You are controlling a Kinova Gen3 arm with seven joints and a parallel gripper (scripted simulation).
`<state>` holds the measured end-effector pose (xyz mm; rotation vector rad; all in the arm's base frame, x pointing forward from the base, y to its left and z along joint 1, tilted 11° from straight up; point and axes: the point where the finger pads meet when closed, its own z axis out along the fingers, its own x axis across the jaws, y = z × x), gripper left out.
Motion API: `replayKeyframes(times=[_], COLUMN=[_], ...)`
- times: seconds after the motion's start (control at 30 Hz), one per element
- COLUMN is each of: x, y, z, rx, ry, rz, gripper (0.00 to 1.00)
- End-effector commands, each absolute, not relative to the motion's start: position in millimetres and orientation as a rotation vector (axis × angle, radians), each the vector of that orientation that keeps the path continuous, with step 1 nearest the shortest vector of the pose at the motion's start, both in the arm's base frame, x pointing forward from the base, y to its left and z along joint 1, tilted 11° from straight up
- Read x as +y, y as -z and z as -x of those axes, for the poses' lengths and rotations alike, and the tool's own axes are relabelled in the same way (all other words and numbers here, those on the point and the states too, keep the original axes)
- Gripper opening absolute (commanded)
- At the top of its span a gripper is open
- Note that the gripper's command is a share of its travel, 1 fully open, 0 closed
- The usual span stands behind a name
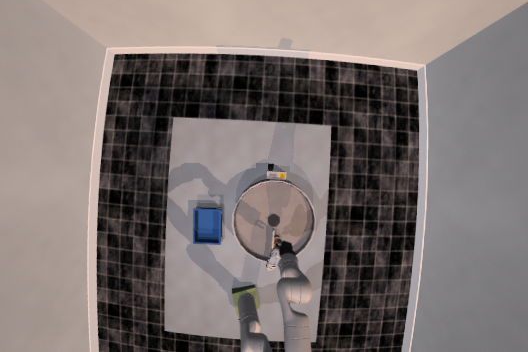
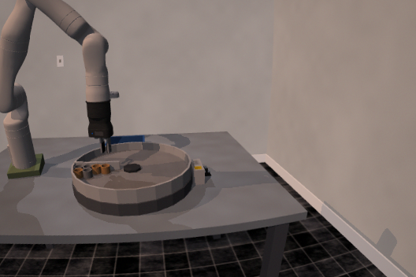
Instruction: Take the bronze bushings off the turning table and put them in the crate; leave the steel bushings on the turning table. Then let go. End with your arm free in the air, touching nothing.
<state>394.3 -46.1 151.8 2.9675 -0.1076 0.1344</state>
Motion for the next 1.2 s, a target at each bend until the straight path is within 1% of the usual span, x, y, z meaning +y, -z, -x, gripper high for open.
replayKeyframes(times=[0.0,0.4,0.43,1.17], x=[-46.0,-46.0,-46.0,-46.0], y=[-152.4,-152.4,-152.4,-152.4], z=[-394.7,-394.7,-394.7,-394.7], rx=[-0.107,-0.107,-0.107,-0.107], ry=[-0.137,-0.137,-0.137,-0.137], rz=[-2.967,-2.967,-2.967,-2.967], gripper=[0.42,0.42,0.4,0.4])
